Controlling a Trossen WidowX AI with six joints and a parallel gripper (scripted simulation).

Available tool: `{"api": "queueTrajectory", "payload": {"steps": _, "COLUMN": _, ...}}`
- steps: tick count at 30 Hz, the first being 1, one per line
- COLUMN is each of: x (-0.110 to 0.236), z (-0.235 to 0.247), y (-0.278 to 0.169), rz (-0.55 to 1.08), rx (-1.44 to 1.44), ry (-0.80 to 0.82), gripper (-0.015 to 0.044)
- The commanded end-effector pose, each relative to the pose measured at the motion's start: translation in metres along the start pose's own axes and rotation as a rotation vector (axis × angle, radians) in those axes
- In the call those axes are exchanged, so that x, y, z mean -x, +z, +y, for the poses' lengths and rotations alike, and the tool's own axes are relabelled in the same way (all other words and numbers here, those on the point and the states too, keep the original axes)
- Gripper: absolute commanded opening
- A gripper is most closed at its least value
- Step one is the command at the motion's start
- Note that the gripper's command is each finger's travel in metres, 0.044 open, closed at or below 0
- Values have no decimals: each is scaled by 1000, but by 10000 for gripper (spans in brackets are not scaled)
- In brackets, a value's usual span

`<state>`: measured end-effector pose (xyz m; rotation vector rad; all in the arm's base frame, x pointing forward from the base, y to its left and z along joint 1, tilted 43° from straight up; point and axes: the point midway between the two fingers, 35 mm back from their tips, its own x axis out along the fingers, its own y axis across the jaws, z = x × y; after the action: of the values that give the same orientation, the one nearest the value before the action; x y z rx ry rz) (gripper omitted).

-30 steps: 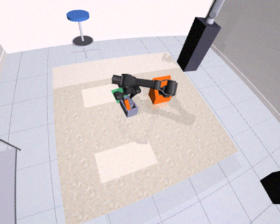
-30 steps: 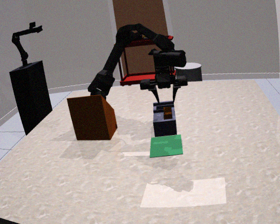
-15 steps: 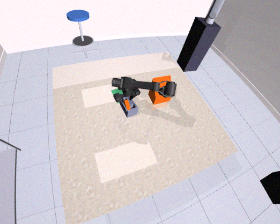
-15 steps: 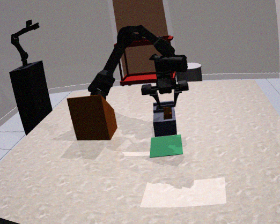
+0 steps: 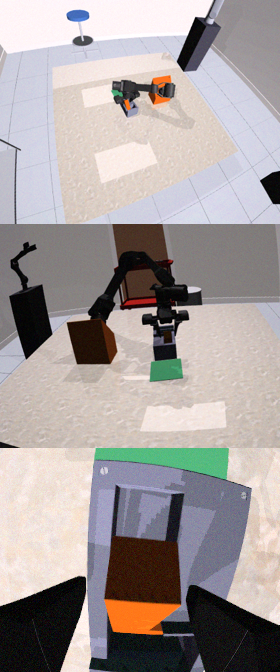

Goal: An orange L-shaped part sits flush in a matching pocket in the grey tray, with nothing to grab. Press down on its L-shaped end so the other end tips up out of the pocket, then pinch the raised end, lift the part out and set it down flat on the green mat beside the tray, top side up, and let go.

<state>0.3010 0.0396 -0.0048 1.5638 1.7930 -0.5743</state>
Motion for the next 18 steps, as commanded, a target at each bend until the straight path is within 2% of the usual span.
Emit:
{"api": "queueTrajectory", "payload": {"steps": 1, "x": 0, "z": 0, "y": 0, "rz": 0, "rx": 0, "ry": 0, "gripper": 254}}
{"api": "queueTrajectory", "payload": {"steps": 5, "x": 0, "z": 0, "y": 0, "rz": 0, "rx": 0, "ry": 0, "gripper": 149}}
{"api": "queueTrajectory", "payload": {"steps": 15, "x": 0, "z": 0, "y": 0, "rz": 0, "rx": 0, "ry": 0, "gripper": 82}}
{"api": "queueTrajectory", "payload": {"steps": 18, "x": 0, "z": 0, "y": 0, "rz": 0, "rx": 0, "ry": 0, "gripper": 3}}
